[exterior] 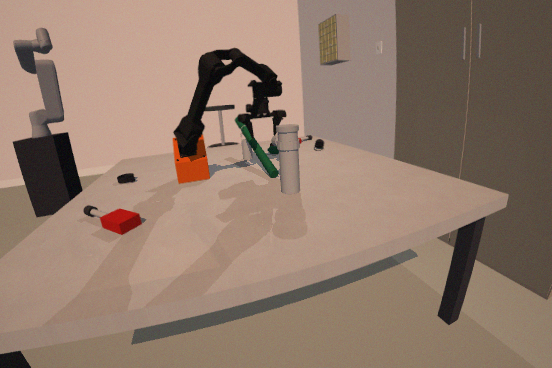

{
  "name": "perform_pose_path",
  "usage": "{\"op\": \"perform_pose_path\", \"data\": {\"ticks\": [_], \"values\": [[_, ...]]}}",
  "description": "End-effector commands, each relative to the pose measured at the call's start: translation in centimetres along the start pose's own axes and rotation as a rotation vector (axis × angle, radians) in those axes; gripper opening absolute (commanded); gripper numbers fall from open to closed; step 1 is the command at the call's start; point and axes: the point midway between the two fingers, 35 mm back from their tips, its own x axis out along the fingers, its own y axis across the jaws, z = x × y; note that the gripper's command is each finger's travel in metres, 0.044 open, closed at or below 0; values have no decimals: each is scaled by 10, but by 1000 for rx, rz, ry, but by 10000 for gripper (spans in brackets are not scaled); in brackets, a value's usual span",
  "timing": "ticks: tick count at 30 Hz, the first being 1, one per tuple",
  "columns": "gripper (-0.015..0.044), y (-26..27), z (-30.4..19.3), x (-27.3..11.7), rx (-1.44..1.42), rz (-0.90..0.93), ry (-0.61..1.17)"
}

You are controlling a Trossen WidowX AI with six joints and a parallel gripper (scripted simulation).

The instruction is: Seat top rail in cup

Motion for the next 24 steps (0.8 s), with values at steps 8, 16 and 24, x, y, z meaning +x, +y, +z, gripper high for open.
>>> {"op": "perform_pose_path", "data": {"ticks": [8, 16, 24], "values": [[440, 3, -2, 37, -11, 14, 7], [440, 3, -2, 48, -11, 14, 7], [440, 3, -2, 60, -11, 13, 6]]}}
